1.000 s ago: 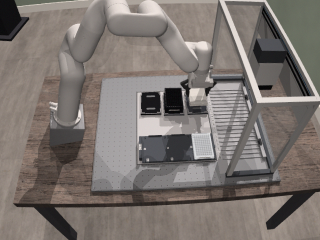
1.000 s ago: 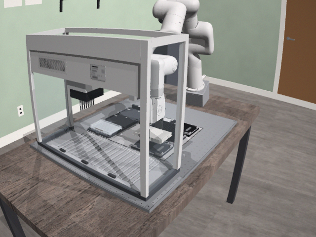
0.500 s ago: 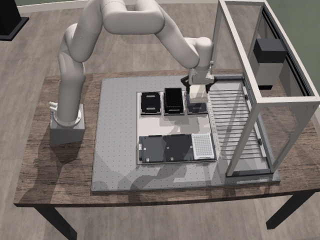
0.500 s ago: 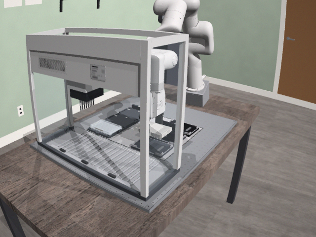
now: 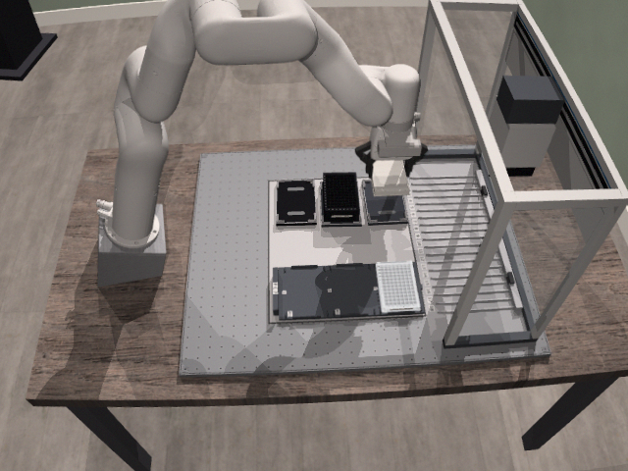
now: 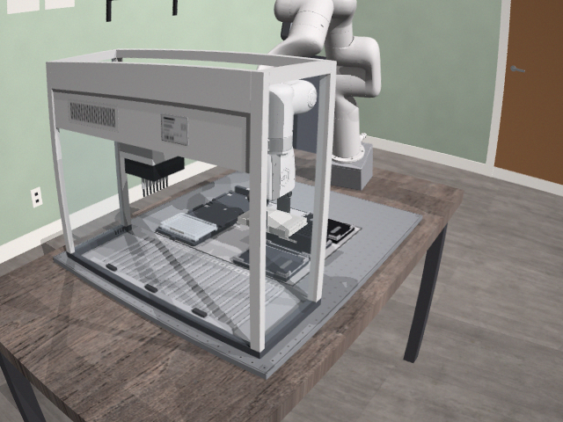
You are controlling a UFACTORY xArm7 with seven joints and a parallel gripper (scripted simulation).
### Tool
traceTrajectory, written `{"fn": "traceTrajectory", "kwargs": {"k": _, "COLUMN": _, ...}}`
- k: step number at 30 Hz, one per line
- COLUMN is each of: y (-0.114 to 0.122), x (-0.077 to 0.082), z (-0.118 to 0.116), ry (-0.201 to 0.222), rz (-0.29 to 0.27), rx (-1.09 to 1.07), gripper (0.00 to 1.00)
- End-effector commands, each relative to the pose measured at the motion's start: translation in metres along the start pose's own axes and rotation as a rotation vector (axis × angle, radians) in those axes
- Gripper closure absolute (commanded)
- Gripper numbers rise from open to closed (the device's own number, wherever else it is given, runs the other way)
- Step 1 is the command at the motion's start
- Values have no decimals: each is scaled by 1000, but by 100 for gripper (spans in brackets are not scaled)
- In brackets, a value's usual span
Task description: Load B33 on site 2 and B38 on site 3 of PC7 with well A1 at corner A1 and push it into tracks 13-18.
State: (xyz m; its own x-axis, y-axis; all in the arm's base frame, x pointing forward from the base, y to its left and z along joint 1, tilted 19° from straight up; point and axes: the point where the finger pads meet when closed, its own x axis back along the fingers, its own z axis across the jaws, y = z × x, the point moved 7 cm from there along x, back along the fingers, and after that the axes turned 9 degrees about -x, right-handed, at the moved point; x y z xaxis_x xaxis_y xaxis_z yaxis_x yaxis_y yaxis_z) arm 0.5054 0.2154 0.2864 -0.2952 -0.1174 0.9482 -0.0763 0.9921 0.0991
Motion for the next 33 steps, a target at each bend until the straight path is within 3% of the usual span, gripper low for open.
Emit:
{"fn": "traceTrajectory", "kwargs": {"k": 1, "y": 1, "x": 9, "z": -2, "ry": -7, "rz": -3, "rx": 0, "gripper": 100}}
{"fn": "traceTrajectory", "kwargs": {"k": 10, "y": 1, "x": 24, "z": -2, "ry": -7, "rz": -3, "rx": 0, "gripper": 100}}
{"fn": "traceTrajectory", "kwargs": {"k": 19, "y": 1, "x": 25, "z": -2, "ry": -7, "rz": -3, "rx": 0, "gripper": 100}}
{"fn": "traceTrajectory", "kwargs": {"k": 33, "y": -58, "x": 24, "z": 13, "ry": -7, "rz": -1, "rx": 400, "gripper": 100}}
